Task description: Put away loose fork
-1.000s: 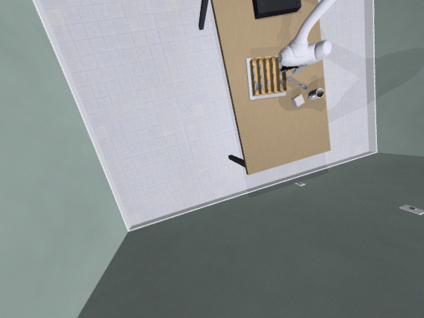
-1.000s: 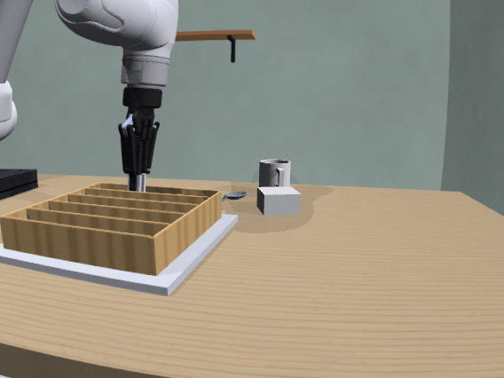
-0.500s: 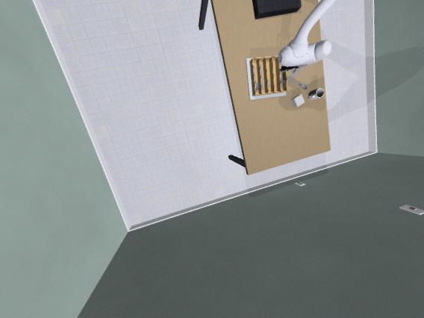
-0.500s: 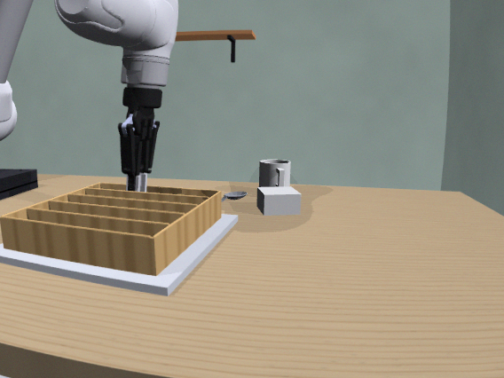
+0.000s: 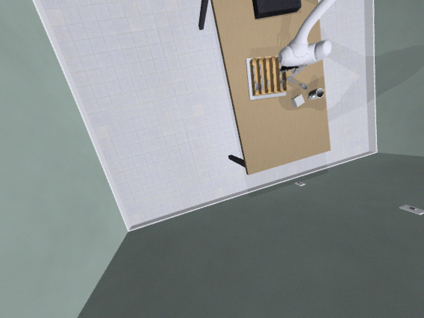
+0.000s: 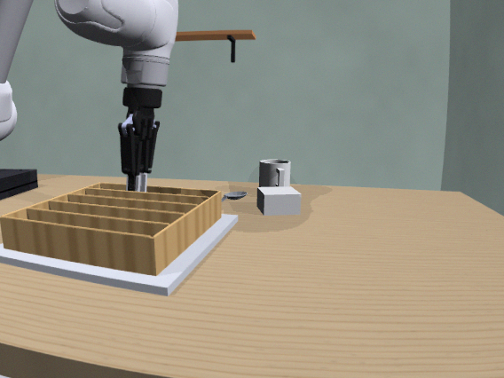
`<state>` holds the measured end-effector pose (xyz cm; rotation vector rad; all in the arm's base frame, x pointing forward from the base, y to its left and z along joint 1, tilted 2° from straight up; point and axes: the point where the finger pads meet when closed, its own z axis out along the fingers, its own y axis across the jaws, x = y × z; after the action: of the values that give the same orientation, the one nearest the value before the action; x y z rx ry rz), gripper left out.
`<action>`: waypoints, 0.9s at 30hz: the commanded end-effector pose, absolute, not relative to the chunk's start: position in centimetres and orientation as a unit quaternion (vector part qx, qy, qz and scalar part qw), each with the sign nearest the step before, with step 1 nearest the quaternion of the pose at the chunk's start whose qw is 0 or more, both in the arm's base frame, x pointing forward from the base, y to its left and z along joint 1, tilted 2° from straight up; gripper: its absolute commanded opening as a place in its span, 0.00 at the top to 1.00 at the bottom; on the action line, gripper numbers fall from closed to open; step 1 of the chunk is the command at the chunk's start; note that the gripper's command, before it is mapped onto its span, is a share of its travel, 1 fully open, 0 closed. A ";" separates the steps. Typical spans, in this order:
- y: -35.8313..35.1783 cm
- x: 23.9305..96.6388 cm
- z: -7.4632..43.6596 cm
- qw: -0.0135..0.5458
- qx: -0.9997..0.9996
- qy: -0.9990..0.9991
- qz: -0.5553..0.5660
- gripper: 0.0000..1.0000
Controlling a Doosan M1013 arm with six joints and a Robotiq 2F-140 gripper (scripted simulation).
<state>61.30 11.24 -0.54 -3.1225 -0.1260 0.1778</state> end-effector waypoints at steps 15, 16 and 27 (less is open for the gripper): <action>11.2 61.3 -0.1 0.006 -0.998 -0.040 0.057 0.86; 11.2 61.3 0.1 0.006 -0.998 -0.040 0.057 0.86; 11.2 61.4 2.8 0.006 -0.998 -0.040 0.057 0.86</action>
<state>61.35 11.20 1.87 -3.1225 -0.1259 0.1775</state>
